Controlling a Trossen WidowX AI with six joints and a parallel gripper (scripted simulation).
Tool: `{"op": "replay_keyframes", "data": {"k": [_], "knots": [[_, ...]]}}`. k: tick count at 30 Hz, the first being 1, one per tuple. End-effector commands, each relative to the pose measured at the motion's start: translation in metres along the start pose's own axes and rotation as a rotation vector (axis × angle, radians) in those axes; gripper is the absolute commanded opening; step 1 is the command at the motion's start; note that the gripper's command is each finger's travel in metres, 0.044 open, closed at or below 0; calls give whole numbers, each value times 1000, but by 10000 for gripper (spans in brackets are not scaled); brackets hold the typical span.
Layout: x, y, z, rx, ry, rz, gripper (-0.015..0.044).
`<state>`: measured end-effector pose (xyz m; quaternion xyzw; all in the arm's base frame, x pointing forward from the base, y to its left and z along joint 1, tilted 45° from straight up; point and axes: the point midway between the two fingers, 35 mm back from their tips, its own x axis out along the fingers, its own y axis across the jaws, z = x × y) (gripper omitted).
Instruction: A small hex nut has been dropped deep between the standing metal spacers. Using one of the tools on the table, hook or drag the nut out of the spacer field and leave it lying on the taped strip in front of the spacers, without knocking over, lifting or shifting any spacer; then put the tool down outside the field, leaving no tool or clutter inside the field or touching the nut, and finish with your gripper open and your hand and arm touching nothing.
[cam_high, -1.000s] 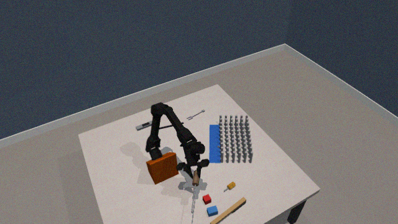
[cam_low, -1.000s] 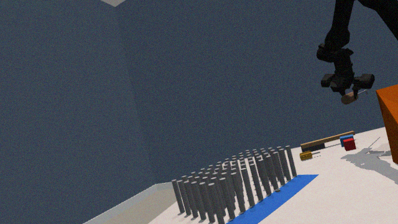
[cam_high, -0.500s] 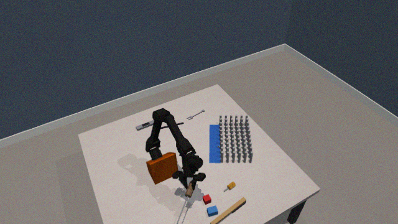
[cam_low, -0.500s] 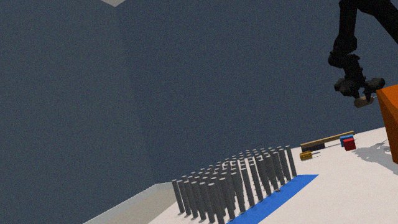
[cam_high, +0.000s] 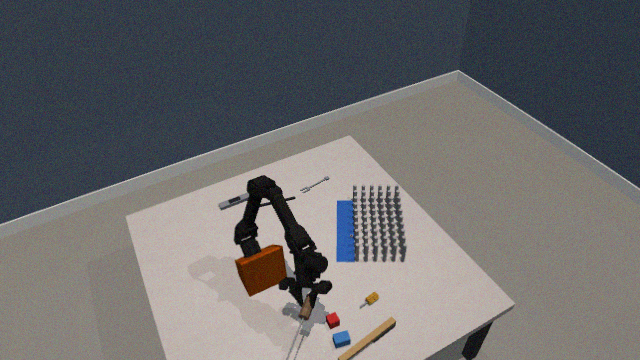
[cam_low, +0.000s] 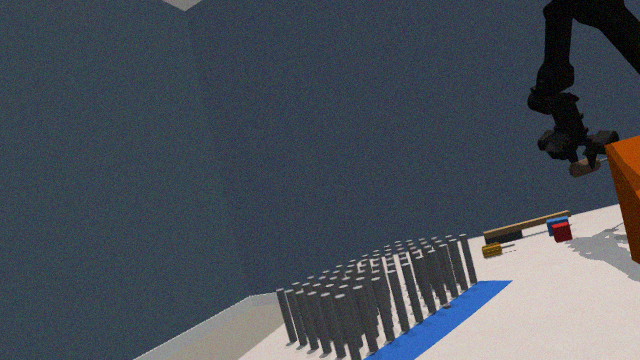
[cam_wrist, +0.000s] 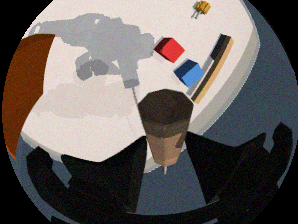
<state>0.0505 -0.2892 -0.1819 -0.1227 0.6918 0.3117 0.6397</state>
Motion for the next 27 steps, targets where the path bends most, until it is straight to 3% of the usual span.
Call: {"op": "replay_keyframes", "data": {"k": [1,27], "knots": [[4,-1,1,3,5,-4,0],[30,2,15,3,5,-5,0]]}}
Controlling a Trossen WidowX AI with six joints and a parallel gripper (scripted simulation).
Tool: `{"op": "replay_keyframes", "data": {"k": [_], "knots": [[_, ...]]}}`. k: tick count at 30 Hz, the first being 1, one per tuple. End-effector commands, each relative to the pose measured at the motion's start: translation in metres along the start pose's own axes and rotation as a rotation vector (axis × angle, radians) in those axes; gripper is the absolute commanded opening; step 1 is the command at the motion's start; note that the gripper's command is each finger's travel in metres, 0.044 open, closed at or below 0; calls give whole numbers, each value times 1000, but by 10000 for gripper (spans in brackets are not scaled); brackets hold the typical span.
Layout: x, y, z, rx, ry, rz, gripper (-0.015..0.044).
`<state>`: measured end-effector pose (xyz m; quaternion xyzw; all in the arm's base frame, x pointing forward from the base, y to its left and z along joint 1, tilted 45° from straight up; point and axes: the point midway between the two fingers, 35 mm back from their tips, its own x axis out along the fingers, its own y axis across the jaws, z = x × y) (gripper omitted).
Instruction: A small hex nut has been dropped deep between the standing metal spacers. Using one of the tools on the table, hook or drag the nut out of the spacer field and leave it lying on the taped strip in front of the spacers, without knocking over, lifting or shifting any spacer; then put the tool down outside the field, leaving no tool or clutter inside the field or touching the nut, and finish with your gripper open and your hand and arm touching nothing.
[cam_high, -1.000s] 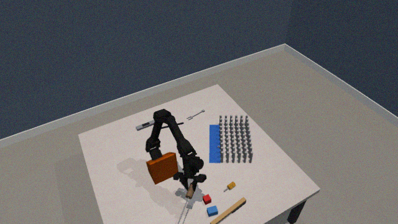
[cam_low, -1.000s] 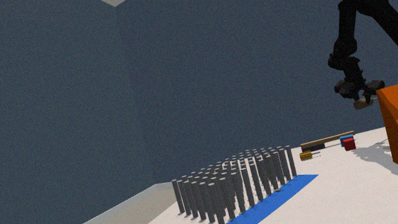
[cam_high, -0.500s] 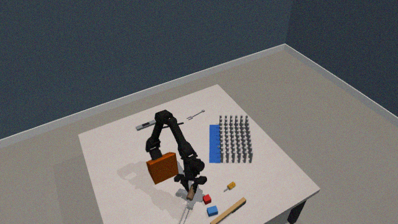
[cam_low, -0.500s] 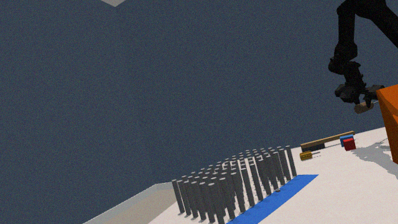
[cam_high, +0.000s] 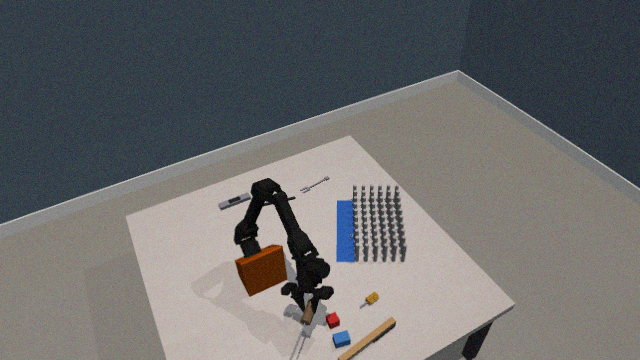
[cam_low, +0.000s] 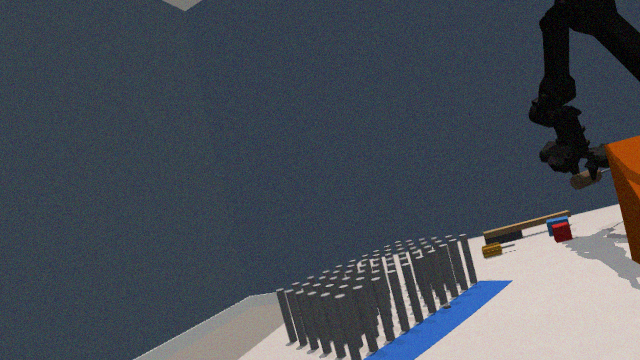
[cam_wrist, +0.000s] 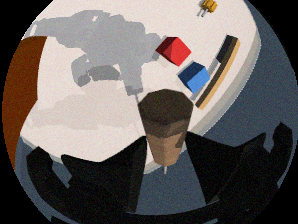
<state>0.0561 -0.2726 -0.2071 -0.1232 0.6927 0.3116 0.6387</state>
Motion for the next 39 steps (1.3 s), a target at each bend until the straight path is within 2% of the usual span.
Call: {"op": "replay_keyframes", "data": {"k": [1,39], "knots": [[4,0,2,3,2,-5,0],[40,9,22,3,0,-5,0]]}}
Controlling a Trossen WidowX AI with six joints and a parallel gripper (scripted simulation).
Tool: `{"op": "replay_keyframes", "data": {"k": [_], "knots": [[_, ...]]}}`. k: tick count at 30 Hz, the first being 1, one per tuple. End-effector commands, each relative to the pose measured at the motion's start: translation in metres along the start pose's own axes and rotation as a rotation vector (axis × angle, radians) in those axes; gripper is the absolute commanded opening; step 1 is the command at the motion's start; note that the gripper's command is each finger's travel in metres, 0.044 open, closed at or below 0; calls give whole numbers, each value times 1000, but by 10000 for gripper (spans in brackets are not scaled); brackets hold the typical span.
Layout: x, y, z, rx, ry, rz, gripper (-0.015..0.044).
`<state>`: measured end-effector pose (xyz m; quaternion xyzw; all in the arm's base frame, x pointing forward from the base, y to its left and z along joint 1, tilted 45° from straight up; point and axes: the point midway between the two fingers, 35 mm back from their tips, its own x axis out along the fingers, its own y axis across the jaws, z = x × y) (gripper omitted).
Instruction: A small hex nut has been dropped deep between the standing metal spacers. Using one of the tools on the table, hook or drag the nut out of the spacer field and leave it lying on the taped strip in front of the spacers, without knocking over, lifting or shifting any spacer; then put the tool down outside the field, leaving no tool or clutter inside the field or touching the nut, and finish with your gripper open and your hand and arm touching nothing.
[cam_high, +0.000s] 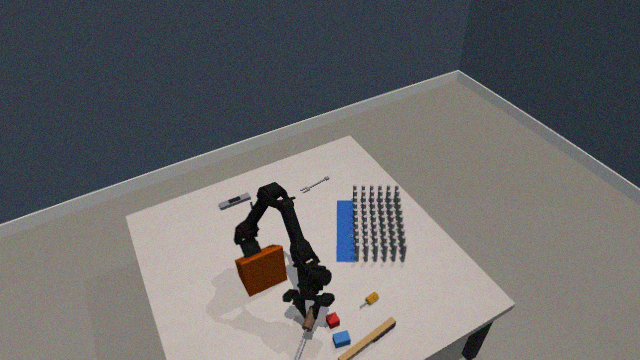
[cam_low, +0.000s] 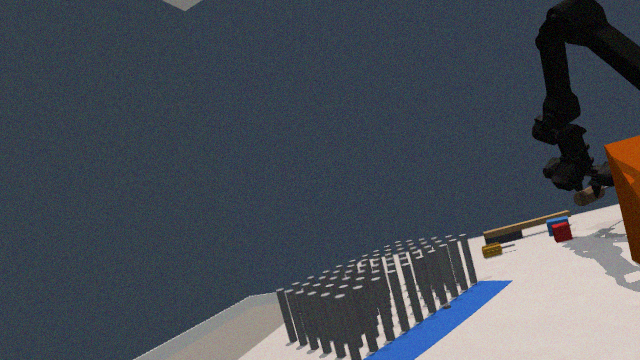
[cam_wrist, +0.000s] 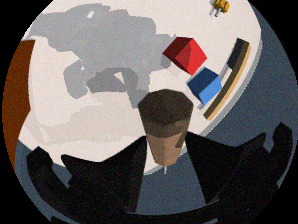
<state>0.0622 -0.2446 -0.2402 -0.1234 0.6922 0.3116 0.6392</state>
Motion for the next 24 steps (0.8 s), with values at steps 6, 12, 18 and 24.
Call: {"op": "replay_keyframes", "data": {"k": [6,12,18,24], "knots": [[8,2,4,3,1,-4,0],[13,4,8,3,1,-4,0],[18,6,11,3,1,-4,0],[24,9,14,3,0,-4,0]]}}
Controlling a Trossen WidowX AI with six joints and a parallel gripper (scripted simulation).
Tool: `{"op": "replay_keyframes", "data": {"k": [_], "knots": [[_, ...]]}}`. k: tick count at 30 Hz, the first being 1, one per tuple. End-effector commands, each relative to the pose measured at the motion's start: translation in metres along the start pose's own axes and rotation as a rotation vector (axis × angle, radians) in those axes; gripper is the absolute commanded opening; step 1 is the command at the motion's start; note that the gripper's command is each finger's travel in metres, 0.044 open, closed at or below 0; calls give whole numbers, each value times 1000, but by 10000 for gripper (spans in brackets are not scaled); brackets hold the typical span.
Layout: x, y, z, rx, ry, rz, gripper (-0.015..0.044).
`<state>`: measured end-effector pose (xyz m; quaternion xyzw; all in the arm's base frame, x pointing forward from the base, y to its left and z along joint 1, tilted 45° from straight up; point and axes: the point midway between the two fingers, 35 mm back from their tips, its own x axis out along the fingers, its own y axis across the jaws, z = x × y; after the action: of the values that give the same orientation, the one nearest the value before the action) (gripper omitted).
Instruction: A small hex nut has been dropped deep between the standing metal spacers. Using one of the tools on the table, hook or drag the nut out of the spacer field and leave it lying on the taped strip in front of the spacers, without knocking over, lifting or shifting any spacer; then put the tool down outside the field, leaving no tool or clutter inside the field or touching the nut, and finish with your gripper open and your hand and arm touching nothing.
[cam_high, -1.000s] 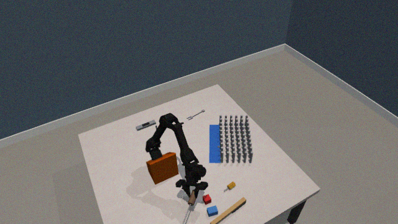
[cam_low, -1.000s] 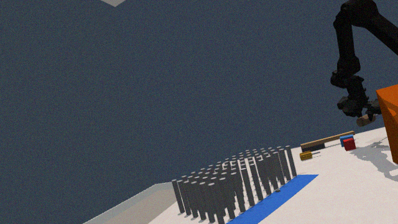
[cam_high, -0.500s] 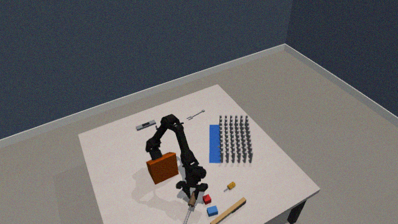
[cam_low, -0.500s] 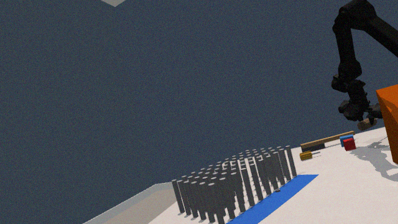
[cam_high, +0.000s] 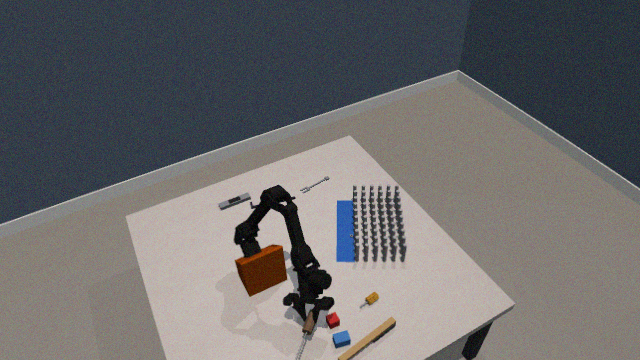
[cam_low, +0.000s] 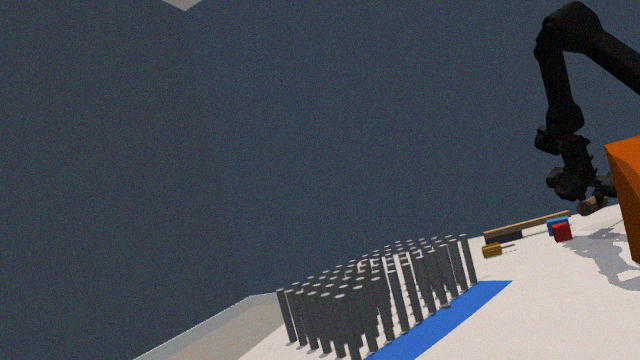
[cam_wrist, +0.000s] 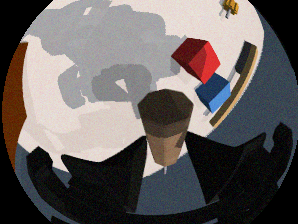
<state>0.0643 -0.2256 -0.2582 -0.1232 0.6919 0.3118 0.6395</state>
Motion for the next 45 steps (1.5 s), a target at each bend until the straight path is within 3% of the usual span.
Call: {"op": "replay_keyframes", "data": {"k": [1,45], "knots": [[3,1,2,3,1,-4,0],[38,23,23,2,-1,-2,0]]}}
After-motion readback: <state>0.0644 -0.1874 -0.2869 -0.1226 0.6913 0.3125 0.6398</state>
